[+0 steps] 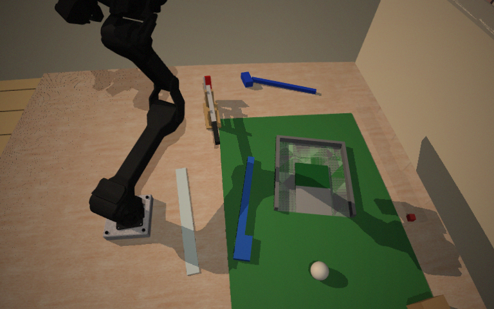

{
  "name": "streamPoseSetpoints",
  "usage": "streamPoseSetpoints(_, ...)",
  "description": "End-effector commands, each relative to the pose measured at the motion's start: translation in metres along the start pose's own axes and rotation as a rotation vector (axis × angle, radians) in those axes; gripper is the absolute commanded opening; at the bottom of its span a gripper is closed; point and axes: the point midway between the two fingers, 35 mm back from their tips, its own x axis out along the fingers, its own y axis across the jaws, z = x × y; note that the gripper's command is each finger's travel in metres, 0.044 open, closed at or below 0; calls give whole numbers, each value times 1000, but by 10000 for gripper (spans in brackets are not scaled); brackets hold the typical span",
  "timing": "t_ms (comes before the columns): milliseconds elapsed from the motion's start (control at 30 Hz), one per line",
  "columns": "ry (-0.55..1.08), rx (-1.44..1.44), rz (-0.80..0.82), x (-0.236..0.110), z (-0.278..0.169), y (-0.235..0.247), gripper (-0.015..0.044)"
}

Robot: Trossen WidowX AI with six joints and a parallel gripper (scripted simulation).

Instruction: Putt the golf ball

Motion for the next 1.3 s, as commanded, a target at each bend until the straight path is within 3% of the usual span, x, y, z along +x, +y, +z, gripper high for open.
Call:
streamPoseSetpoints(0, 4, -9, -3, 1, -1, -2, 426)
streamPoseSetpoints(300, 134, -463, -325, 23, 2, -127, 440)
streamPoseSetpoints(567, 392, -827, -673, -10, 16, -246, 440)
streamPoseSetpoints(933, 1001, -1113, -1057, -137, 31, -355, 440)
streamPoseSetpoints(1267, 1619, -1028, -1255, -281, 32, -365, 440)
